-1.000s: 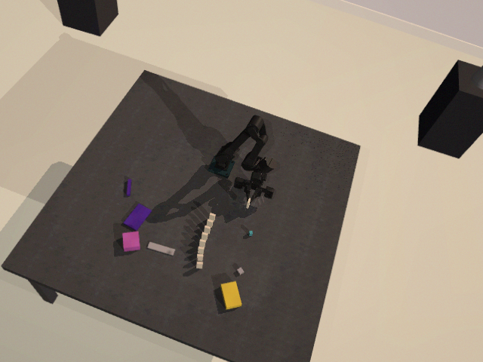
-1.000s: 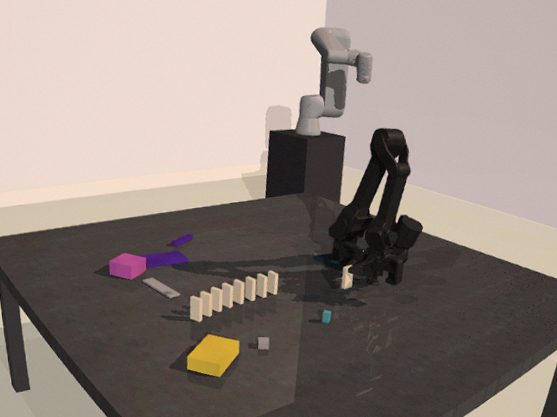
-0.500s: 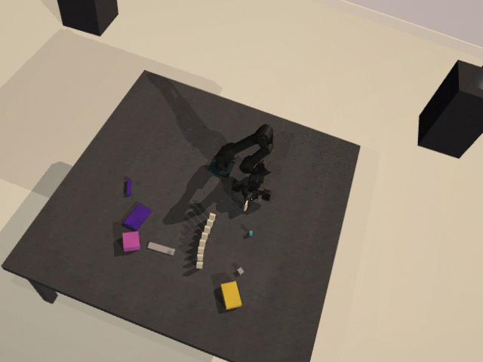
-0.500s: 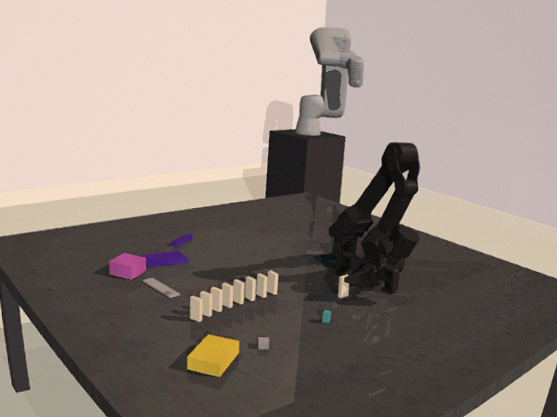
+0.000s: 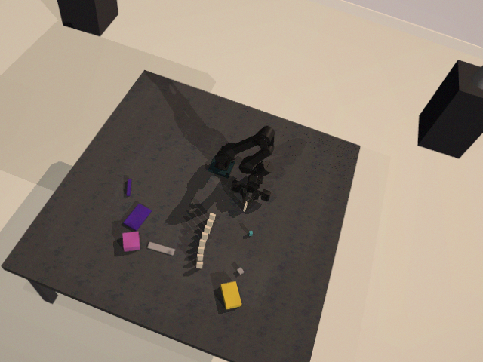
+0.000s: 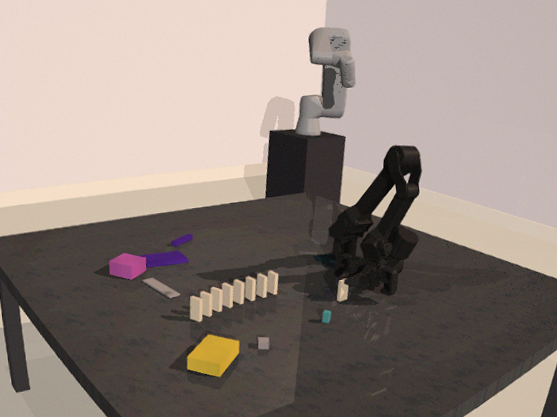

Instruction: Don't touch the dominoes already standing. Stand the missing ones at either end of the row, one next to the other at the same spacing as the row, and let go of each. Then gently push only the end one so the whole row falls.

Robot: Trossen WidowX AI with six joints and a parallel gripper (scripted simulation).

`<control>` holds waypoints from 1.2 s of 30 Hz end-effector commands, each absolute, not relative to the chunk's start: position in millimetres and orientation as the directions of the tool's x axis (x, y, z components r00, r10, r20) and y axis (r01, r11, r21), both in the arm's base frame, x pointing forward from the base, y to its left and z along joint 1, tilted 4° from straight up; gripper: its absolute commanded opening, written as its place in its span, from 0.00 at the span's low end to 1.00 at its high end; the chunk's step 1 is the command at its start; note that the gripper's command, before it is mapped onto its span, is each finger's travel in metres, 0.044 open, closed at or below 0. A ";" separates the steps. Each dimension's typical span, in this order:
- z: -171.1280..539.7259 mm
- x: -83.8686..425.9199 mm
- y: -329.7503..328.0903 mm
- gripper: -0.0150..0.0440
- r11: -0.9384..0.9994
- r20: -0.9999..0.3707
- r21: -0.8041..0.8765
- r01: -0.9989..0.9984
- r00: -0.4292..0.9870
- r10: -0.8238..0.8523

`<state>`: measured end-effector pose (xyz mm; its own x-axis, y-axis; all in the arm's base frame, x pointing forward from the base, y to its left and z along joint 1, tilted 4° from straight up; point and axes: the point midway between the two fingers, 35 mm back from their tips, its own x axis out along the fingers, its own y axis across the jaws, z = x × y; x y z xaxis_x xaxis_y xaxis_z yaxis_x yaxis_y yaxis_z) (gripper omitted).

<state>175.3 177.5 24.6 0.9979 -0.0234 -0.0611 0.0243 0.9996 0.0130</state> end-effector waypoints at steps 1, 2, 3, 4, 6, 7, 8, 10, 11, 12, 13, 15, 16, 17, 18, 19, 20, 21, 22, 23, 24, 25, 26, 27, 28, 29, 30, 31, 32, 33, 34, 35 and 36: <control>24.6 175.3 176.5 0.57 1.000 -0.061 0.017 0.025 0.998 -0.024; 24.6 175.3 176.5 0.61 1.000 -0.061 0.017 0.025 0.998 -0.024; 24.6 175.3 176.5 0.66 1.000 -0.061 0.017 0.025 0.998 -0.024; 24.6 175.3 176.5 0.70 1.000 -0.061 0.017 0.025 0.998 -0.024; 24.6 175.3 176.5 0.79 1.000 -0.061 0.017 0.025 0.998 -0.024; 24.6 175.3 176.5 0.84 1.000 -0.061 0.017 0.025 0.998 -0.024; 24.6 175.3 176.5 0.88 1.000 -0.061 0.017 0.025 0.998 -0.024; 24.6 175.3 176.5 0.97 1.000 -0.061 0.017 0.025 0.998 -0.024; 25.3 175.4 176.7 1.00 1.000 -0.061 0.017 0.025 0.998 -0.024; 27.7 175.6 177.3 1.00 1.000 -0.061 0.017 0.025 0.998 -0.024; 31.7 175.9 178.2 1.00 1.000 -0.061 0.017 0.025 0.998 -0.024; 41.9 176.6 180.0 1.00 1.000 -0.061 0.016 0.025 0.998 -0.024; 47.1 176.9 180.6 1.00 1.000 -0.061 0.016 0.025 0.998 -0.024; 52.2 177.1 180.9 1.00 1.000 -0.061 0.016 0.025 0.998 -0.024; 57.4 177.4 181.0 1.00 1.000 -0.061 0.016 0.025 0.998 -0.024; 62.5 177.6 180.9 1.00 1.000 -0.061 0.015 0.025 0.998 -0.024; 67.6 177.8 180.6 1.00 1.000 -0.061 0.015 0.024 0.998 -0.024; 71.4 177.9 180.2 1.00 1.000 -0.061 0.015 0.024 0.998 -0.023; 73.8 177.9 179.9 1.00 1.000 -0.061 0.015 0.024 0.998 -0.023; 74.5 177.9 179.8 1.00 1.000 -0.061 0.015 0.024 0.998 -0.023; 74.5 177.9 179.8 1.00 1.000 -0.061 0.015 0.024 0.998 -0.023; 74.5 177.9 179.8 1.00 1.000 -0.061 0.015 0.024 0.998 -0.023; 75.0 177.9 181.2 1.00 1.000 -0.062 0.014 0.020 0.998 -0.019; 76.3 177.8 185.5 1.00 1.000 -0.066 0.014 0.005 0.998 -0.004; 78.7 177.4 192.7 1.00 1.000 -0.072 0.012 -0.019 0.997 0.020; 81.1 177.5 201.3 1.00 0.999 -0.081 0.016 -0.046 0.996 0.047; 80.4 179.7 208.2 1.00 0.998 -0.094 0.034 -0.059 0.994 0.062; 79.7 182.5 216.3 1.00 0.996 -0.112 0.057 -0.073 0.991 0.079; 79.1 185.5 224.9 1.00 0.993 -0.132 0.083 -0.086 0.987 0.097; 78.8 188.5 233.2 1.00 0.989 -0.153 0.110 -0.098 0.982 0.114; 78.6 191.5 241.2 1.00 0.985 -0.175 0.137 -0.107 0.976 0.131; 78.6 194.4 248.7 1.00 0.980 -0.199 0.164 -0.115 0.969 0.147; 78.8 197.7 256.8 1.00 0.973 -0.226 0.195 -0.120 0.960 0.164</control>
<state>186.8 224.9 74.1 0.9844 0.0971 -0.1468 -0.0857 0.9929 0.0821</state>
